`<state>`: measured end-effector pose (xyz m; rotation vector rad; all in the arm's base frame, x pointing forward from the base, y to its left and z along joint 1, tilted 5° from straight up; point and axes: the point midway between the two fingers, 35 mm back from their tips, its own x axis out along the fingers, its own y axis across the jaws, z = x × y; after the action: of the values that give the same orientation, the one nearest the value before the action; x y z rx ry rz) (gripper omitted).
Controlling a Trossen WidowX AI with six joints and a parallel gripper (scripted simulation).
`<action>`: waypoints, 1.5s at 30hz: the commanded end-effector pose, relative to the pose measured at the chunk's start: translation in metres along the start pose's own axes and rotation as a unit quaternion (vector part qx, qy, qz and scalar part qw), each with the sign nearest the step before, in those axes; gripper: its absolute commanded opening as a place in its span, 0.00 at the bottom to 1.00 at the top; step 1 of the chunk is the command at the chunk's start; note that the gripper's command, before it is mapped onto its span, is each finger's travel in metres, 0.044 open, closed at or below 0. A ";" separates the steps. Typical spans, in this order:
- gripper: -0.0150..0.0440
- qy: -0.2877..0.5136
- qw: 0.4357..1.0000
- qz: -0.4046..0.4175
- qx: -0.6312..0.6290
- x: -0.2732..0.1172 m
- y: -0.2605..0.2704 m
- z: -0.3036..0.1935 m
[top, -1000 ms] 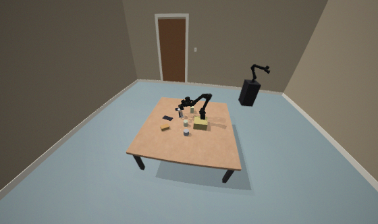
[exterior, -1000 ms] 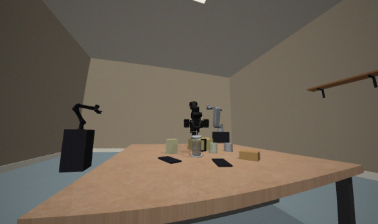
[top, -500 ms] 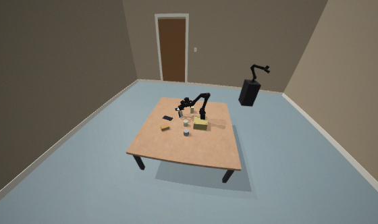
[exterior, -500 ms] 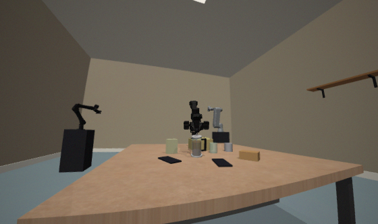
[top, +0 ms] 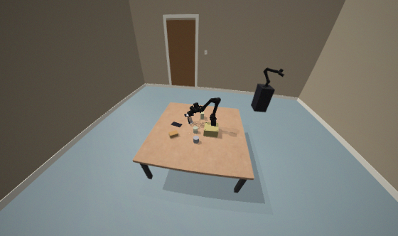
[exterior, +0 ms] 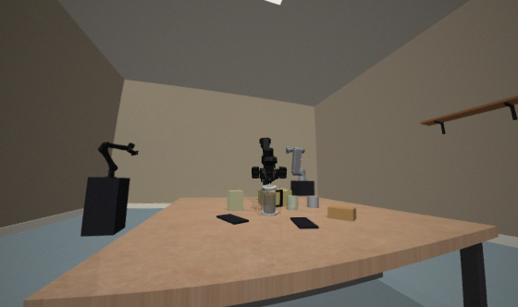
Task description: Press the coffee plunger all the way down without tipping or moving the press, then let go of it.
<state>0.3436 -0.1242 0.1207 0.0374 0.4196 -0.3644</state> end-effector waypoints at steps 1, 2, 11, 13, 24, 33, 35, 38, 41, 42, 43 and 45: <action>0.45 0.010 1.000 0.000 -0.005 0.003 0.000 -0.005; 0.45 0.010 1.000 0.000 -0.005 0.003 0.000 -0.005; 0.45 0.010 1.000 0.000 -0.005 0.004 0.000 -0.003; 0.45 0.010 1.000 0.000 -0.004 0.004 0.000 -0.003; 0.45 0.004 1.000 0.000 -0.001 0.004 0.000 0.001; 0.76 0.004 1.000 0.000 -0.001 0.004 0.000 0.001; 0.85 0.004 1.000 0.000 -0.001 0.004 0.000 0.001; 0.99 0.004 1.000 0.000 -0.001 0.004 0.000 0.001; 1.00 0.004 1.000 0.000 -0.001 0.004 0.000 0.001; 1.00 0.004 1.000 0.000 -0.001 0.003 0.000 0.002; 1.00 0.005 1.000 0.001 0.000 0.001 0.001 0.003; 1.00 0.007 1.000 0.000 -0.013 -0.003 0.002 0.006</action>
<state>0.3452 -0.1237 0.1206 0.0374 0.4384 -0.3603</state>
